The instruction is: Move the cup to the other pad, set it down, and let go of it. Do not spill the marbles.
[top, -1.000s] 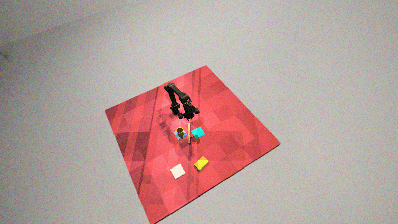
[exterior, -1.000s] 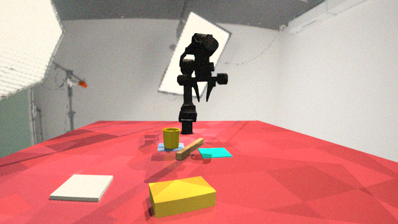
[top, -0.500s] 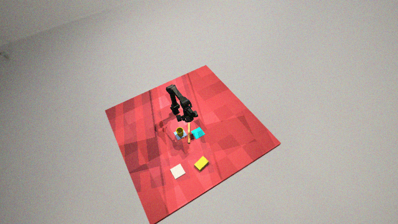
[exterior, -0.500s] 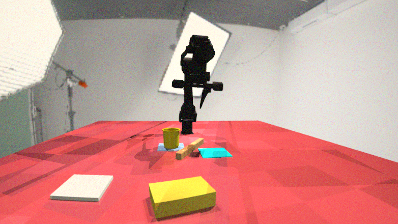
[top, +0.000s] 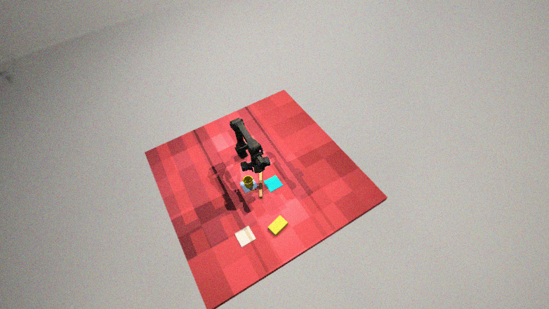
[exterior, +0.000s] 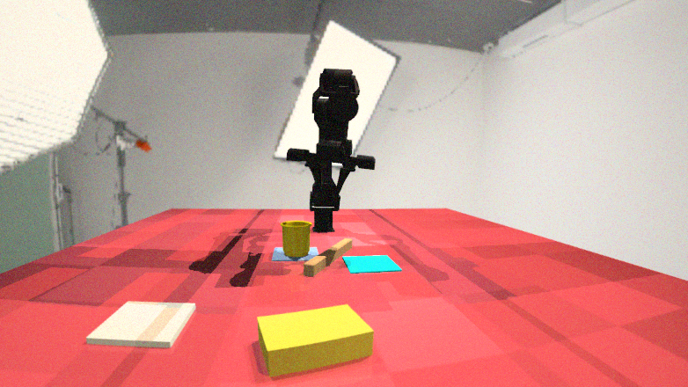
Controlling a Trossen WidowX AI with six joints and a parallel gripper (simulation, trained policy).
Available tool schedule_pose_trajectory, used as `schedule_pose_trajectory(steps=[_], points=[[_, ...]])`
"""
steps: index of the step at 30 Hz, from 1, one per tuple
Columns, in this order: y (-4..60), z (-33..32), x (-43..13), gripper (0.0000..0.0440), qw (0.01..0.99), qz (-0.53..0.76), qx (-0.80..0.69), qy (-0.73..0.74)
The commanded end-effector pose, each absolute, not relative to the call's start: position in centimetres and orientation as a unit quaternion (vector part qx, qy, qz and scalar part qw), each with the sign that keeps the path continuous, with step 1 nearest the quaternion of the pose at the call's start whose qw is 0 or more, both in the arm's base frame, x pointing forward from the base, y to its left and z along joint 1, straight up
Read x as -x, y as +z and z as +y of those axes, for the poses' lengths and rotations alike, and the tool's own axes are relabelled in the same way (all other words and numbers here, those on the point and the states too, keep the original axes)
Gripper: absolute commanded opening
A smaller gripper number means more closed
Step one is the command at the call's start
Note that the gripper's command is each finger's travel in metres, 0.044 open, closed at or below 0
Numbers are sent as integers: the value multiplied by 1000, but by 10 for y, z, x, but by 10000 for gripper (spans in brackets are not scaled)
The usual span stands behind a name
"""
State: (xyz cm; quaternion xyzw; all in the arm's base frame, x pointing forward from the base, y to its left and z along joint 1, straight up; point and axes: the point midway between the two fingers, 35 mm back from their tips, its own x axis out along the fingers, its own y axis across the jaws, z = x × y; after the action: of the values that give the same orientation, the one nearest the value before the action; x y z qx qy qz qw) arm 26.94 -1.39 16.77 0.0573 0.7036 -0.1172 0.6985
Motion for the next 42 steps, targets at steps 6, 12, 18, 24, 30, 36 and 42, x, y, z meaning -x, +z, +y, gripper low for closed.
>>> schedule_pose_trajectory(steps=[6,12,18,24,30,36,42], points=[[147,-28,-266,176,682,720,-51,-121],[133,-36,-264,178,673,729,-47,-118],[119,-43,-262,181,666,736,-40,-112],[103,-50,-261,183,661,743,-30,-100],[84,-54,-260,186,657,749,-15,-81],[68,-56,-261,192,660,749,3,-53],[57,-58,-261,94,661,750,30,-21]])
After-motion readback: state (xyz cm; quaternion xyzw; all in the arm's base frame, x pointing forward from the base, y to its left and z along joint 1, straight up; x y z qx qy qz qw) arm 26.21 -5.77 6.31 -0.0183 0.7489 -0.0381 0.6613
